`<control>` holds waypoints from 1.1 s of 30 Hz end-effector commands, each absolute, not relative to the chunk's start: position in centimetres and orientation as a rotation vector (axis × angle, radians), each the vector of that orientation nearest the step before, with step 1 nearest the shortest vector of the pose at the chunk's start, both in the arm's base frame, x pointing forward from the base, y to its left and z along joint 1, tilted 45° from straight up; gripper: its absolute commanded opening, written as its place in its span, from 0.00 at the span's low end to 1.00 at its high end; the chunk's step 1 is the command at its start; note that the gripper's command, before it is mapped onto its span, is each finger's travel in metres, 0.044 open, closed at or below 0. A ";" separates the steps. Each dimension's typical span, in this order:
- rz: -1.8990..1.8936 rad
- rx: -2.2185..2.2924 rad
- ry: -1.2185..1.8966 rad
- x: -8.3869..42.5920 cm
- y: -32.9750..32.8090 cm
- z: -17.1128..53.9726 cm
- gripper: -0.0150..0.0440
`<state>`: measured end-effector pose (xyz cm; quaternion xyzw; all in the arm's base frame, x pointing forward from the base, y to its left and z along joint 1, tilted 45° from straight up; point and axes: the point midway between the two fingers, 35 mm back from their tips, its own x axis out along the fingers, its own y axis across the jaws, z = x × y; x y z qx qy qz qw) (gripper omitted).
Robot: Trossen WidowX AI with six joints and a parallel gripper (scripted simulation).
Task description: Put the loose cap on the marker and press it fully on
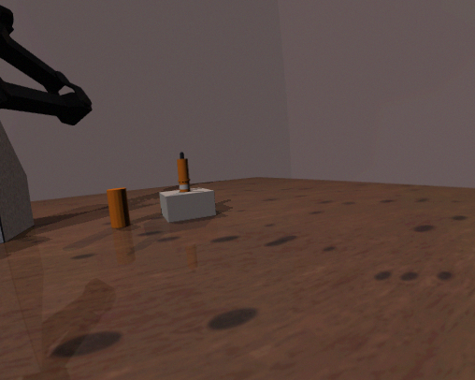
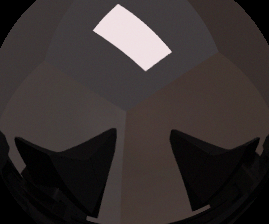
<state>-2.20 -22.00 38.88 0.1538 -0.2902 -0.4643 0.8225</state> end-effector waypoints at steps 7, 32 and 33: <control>-0.878 0.640 -0.394 2.7 -31.0 30.4 0.66; -0.181 0.879 0.821 24.3 -20.3 4.3 0.66; -0.132 0.869 0.878 24.6 -19.0 3.4 0.66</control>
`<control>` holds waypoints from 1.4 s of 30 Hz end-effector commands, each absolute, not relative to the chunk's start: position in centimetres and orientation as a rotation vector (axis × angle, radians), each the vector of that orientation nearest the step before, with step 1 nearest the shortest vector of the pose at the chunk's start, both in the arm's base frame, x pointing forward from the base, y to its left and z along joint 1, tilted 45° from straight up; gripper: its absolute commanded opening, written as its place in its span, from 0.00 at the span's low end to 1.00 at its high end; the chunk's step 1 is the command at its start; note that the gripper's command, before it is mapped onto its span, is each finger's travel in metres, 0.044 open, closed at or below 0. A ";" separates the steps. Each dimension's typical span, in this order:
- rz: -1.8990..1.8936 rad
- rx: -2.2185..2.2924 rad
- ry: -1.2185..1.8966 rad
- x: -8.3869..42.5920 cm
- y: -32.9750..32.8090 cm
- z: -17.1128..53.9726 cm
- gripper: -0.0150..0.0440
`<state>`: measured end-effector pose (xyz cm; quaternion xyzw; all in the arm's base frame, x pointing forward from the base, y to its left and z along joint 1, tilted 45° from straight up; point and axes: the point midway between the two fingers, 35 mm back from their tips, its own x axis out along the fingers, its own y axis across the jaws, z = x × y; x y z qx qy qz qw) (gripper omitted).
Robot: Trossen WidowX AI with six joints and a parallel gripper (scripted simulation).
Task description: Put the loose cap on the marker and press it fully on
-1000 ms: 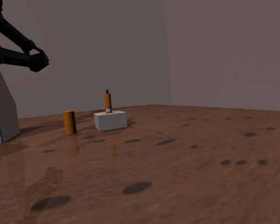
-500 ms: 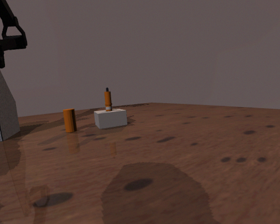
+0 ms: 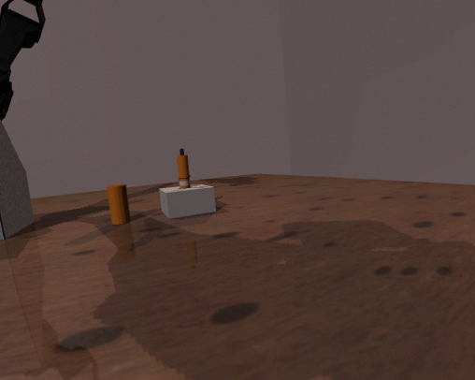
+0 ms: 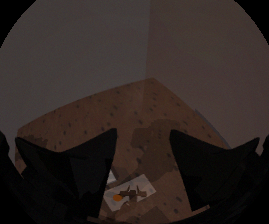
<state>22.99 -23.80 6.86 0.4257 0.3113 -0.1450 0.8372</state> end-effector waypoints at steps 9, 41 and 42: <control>0.396 0.724 1.384 23.6 -6.3 -2.1 0.66; 0.544 0.680 1.496 22.3 0.1 -6.7 0.66; 0.543 0.679 1.497 22.3 0.2 -6.8 0.66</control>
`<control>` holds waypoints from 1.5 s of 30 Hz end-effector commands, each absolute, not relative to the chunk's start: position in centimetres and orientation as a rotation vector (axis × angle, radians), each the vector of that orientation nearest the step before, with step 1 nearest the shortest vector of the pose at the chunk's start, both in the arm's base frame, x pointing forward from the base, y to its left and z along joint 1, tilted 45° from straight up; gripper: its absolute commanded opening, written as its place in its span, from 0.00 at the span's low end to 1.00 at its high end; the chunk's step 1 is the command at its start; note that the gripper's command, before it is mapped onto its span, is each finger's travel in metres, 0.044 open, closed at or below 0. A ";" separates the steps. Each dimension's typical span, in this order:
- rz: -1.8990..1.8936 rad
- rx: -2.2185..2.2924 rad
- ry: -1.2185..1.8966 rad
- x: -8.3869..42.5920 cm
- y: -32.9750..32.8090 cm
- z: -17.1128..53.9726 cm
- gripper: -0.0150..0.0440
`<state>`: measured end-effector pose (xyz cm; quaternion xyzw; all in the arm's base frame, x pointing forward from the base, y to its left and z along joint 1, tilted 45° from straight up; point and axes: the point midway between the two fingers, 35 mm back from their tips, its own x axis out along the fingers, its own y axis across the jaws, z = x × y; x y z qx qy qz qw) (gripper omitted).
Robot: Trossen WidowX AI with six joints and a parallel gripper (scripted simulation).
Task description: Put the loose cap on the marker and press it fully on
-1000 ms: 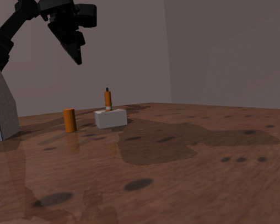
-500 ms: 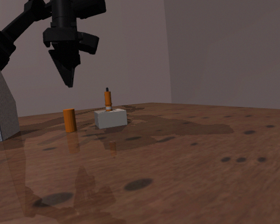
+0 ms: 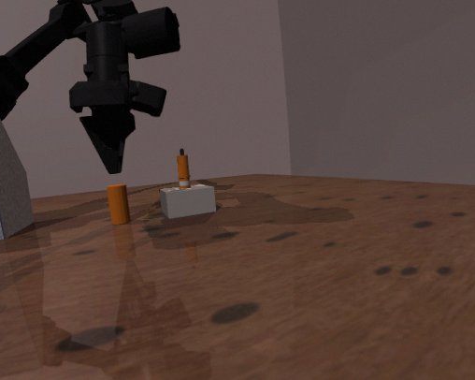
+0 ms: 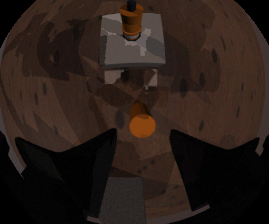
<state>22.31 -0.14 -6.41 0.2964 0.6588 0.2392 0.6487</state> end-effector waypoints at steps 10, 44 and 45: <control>0.542 0.679 1.497 22.4 1.3 -8.0 0.66; 0.546 0.682 1.496 22.3 3.7 -10.2 0.36; 0.546 0.682 1.496 22.3 3.7 -10.2 0.35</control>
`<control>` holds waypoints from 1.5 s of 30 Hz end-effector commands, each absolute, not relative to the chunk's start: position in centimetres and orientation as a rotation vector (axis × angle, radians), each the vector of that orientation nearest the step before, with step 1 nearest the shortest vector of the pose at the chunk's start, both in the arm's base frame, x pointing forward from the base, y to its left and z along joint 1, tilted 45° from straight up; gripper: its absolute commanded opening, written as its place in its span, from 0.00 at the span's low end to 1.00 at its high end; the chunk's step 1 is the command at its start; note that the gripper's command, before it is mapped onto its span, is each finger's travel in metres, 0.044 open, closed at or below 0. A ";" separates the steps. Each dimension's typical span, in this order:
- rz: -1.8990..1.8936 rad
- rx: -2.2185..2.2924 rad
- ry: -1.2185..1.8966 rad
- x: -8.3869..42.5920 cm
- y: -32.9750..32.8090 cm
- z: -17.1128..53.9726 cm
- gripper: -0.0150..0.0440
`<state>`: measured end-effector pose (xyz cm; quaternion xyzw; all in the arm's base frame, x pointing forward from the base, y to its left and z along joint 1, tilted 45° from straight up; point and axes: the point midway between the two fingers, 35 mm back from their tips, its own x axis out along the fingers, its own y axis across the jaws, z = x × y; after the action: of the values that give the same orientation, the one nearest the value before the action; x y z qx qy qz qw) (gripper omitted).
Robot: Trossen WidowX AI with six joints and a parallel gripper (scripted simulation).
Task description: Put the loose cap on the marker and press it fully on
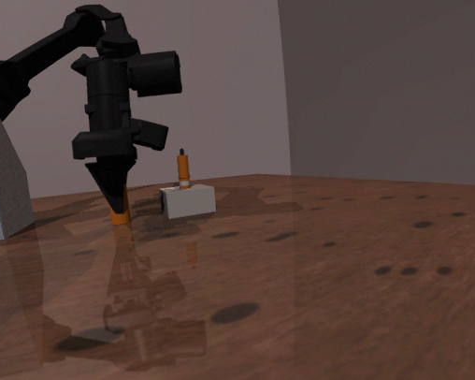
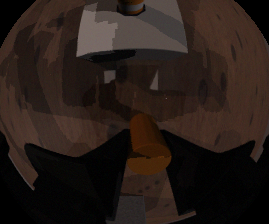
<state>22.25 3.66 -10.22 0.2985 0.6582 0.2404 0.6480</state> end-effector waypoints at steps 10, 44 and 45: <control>0.542 0.679 1.496 22.4 2.2 -8.9 0.25; 0.543 0.678 1.495 25.5 -2.0 -4.8 0.25; 0.543 0.678 1.495 25.7 -2.1 -4.7 0.25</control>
<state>24.81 -1.69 -5.05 0.2986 0.6573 0.2400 0.6489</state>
